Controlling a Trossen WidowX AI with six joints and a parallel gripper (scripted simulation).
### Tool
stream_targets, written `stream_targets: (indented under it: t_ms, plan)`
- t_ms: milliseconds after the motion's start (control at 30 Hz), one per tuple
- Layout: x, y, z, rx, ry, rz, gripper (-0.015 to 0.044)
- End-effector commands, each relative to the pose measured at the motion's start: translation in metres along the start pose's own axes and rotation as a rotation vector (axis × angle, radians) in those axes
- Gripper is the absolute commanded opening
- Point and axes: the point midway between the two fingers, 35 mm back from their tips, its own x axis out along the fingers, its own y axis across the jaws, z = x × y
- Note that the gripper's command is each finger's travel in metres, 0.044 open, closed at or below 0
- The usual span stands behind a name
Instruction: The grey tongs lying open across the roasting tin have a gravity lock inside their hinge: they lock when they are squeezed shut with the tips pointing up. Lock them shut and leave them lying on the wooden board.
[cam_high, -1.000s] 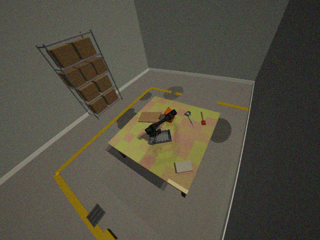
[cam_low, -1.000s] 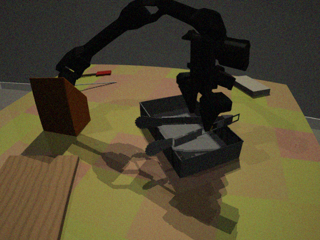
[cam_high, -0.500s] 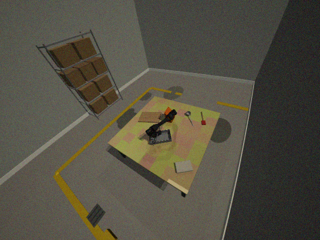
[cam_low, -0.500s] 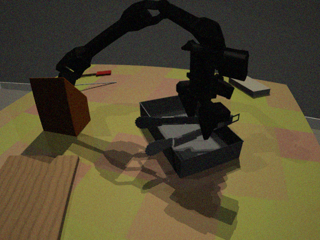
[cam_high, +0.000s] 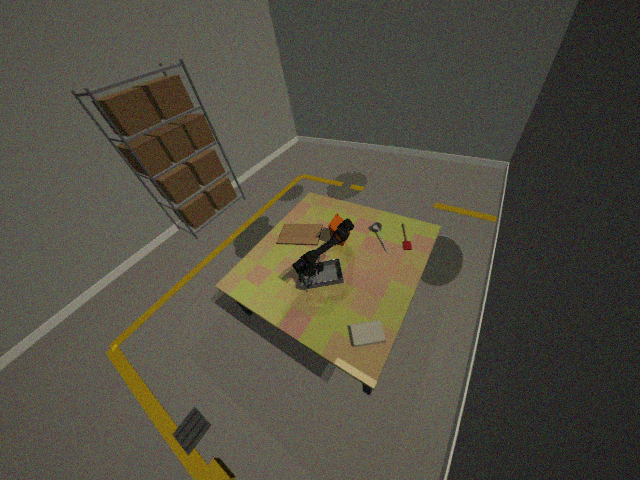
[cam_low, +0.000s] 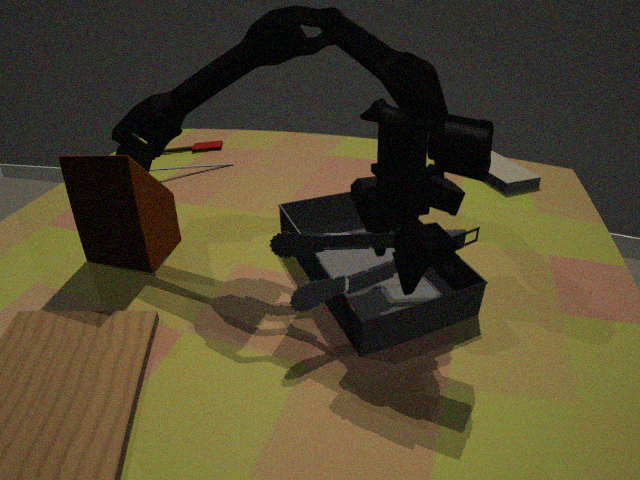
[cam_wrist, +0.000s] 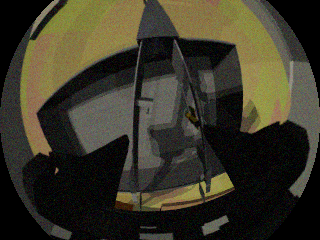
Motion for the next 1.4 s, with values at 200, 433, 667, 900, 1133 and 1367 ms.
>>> stream_targets:
  t_ms: [200, 433, 667, 900, 1133, 1367]
  plan:
    - [0.006, 0.001, -0.0005, 0.0, 0.0, 0.001, 0.0361]
    - [0.006, 0.001, -0.0005, 0.0, 0.0, 0.001, 0.0315]
    - [0.006, 0.001, -0.0005, 0.0, 0.0, 0.001, 0.0268]
    - [0.006, 0.001, -0.0005, 0.0, 0.0, 0.001, 0.0221]
    - [0.006, 0.001, -0.0005, 0.0, 0.0, 0.001, 0.0175]
    - [0.006, 0.001, -0.0005, 0.0, 0.0, 0.001, 0.0128]
